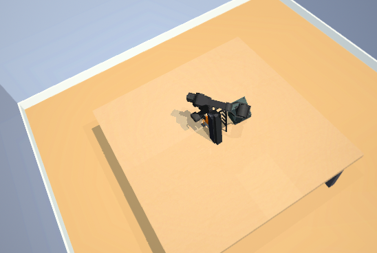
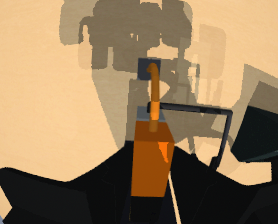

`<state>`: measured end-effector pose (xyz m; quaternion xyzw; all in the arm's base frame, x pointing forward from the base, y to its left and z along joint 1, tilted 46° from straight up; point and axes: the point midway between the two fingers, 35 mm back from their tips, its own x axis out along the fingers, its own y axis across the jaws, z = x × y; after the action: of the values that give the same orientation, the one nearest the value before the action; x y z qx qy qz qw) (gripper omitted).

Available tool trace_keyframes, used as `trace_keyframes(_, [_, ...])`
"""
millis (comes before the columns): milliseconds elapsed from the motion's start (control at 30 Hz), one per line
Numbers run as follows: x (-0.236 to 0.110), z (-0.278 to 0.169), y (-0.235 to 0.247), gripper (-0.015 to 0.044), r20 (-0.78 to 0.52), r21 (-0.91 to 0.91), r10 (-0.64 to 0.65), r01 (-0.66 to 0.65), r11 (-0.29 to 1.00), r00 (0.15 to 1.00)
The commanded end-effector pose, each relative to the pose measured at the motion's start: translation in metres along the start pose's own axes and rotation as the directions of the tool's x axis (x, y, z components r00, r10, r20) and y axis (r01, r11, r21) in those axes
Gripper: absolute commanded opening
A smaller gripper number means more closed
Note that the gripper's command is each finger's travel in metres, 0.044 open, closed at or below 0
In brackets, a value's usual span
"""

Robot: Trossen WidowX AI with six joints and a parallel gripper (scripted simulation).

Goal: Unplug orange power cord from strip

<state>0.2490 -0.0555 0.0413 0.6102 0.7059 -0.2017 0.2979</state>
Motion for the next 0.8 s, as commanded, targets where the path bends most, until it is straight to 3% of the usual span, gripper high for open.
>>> trace_keyframes(0, [-0.007, 0.024, 0.002, 0.0, 0.053, -0.008, 0.008, -0.007, 1.0, 0.999])
trace_keyframes(400, [-0.011, 0.043, 0.001, 0.0, 0.053, -0.007, 0.008, -0.008, 1.0, 0.999])
trace_keyframes(600, [-0.008, 0.037, 0.001, 0.0157, 0.049, -0.001, 0.007, -0.007, 1.0, 0.999])
trace_keyframes(767, [-0.008, 0.037, 0.001, 0.016, 0.049, -0.001, 0.007, -0.007, 1.0, 0.999])
